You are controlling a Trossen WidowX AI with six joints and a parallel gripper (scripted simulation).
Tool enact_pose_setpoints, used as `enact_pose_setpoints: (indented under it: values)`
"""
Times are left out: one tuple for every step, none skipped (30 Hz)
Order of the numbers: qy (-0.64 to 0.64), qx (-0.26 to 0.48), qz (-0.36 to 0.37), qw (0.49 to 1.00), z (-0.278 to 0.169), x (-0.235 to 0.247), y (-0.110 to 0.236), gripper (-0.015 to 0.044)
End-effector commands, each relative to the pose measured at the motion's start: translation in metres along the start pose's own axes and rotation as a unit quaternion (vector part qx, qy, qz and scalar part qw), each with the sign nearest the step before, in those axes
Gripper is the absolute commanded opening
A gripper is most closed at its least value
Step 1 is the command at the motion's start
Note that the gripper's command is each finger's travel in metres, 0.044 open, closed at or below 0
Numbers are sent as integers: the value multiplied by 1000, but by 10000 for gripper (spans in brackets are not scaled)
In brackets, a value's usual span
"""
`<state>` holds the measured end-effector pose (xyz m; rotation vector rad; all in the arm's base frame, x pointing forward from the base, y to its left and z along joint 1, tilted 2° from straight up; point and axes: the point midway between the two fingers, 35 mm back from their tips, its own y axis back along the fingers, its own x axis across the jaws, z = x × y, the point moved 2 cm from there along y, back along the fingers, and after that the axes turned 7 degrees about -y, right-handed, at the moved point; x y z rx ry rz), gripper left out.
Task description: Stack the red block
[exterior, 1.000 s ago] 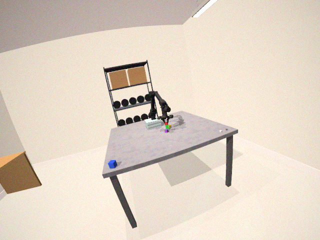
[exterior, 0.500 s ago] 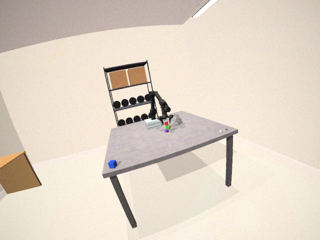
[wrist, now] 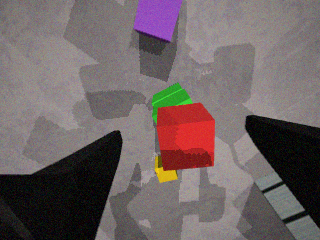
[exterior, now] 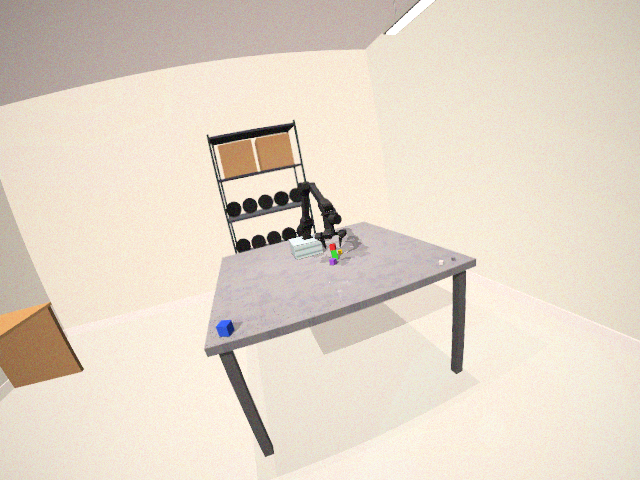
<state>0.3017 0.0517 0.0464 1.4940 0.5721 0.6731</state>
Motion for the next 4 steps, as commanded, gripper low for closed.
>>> enact_pose_setpoints:
  values:
    - [0, 0, 0, 1000, 0, 0, 0, 440]
    - [0, 0, 0, 1000, 0, 0, 0, 440]
    - [0, 0, 0, 1000, 0, 0, 0, 440]
    - [0, 0, 0, 1000, 0, 0, 0, 440]
